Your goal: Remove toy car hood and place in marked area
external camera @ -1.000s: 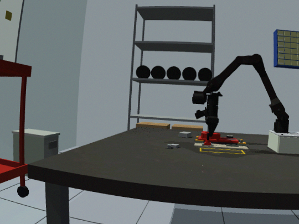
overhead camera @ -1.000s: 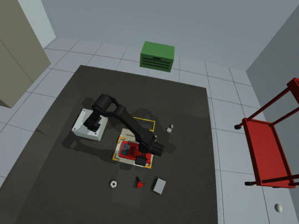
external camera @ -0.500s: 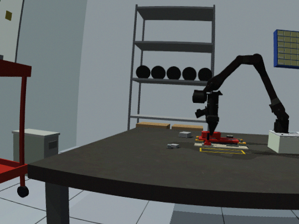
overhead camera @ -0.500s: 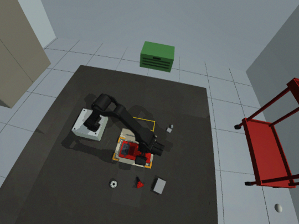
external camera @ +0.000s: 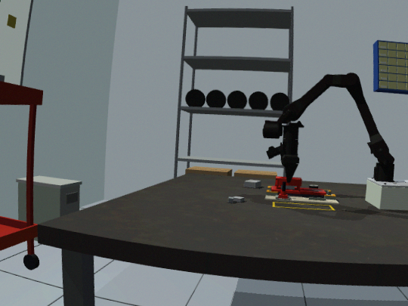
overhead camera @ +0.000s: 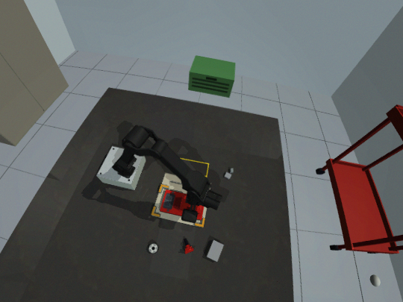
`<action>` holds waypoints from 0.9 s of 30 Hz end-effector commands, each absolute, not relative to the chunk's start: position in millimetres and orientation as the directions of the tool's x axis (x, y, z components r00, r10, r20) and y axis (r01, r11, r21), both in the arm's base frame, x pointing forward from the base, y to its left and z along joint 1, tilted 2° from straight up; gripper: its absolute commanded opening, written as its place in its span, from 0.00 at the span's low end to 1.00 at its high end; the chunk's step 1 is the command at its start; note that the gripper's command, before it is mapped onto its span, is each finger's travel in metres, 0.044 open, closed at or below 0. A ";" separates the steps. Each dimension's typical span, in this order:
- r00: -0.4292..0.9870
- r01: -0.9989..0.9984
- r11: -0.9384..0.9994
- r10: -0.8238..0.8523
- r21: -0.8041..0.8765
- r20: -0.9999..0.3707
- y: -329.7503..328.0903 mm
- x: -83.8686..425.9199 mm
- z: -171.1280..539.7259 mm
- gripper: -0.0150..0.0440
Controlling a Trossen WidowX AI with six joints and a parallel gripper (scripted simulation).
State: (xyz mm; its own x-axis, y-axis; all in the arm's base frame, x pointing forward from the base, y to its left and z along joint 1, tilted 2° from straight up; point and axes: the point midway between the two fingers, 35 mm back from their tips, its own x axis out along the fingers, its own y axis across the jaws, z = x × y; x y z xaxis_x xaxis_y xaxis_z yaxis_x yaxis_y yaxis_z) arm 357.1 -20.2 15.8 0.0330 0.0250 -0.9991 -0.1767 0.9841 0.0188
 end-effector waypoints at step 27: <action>0.037 -0.173 0.985 0.025 0.018 -0.999 -20.6 356.3 66.3 0.25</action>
